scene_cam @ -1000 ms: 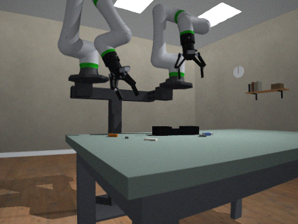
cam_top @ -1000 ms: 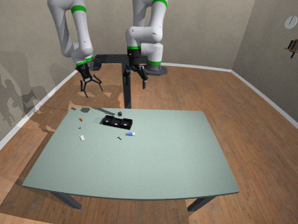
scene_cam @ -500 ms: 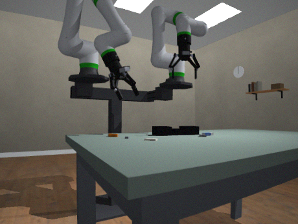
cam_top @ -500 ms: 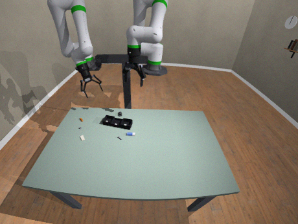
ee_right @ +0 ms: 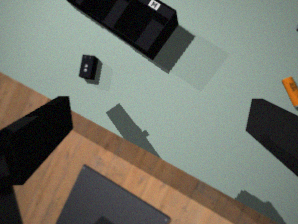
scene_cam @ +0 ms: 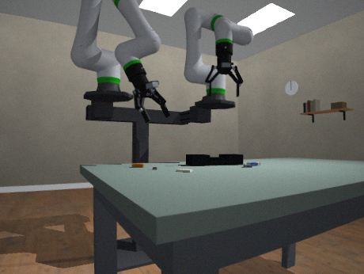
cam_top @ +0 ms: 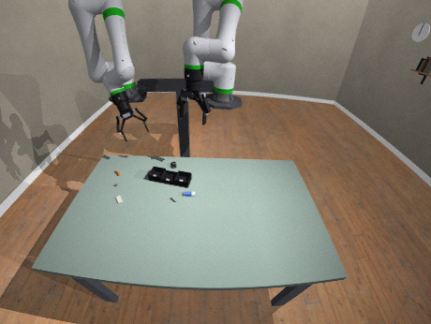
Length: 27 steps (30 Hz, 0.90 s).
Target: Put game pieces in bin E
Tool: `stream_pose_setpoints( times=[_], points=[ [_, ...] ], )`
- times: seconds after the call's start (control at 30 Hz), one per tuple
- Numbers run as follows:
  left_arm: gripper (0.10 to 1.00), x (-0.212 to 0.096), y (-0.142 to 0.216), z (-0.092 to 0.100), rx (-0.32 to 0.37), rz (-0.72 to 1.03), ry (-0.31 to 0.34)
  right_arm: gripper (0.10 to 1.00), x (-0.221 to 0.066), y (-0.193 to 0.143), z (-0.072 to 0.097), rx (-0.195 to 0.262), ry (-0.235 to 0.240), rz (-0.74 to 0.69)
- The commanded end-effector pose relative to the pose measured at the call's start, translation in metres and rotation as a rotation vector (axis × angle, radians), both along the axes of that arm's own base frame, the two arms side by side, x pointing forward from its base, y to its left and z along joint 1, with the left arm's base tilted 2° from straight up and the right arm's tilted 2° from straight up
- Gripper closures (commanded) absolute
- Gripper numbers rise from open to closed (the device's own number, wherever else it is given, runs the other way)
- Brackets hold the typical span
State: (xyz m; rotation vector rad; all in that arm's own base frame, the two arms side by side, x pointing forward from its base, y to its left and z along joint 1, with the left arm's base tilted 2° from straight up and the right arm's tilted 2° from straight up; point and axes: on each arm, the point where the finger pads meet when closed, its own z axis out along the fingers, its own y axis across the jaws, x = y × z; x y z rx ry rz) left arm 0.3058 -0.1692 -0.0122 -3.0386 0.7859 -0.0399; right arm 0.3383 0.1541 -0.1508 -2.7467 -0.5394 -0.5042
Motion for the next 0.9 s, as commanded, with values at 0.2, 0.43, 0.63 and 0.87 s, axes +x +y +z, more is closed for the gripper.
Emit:
stream_pose_setpoints(
  times=[0.2,0.43,0.63,0.87],
  points=[
    [0.098,0.003,0.004,0.001,-0.001,0.013,-0.001,0.098,0.001,0.0,0.0,0.0,-0.001,0.0],
    [0.098,0.008,0.014,0.001,-0.001,0.045,-0.001,0.098,0.001,0.0,0.0,0.0,-0.001,0.0],
    [0.098,0.018,0.036,0.001,-0.001,0.116,-0.001,0.098,0.001,0.0,0.0,0.0,-0.001,0.0],
    [0.098,0.033,0.079,0.001,-0.001,0.246,-0.001,0.098,0.001,0.0,0.0,0.0,-0.001,0.0]
  ],
)
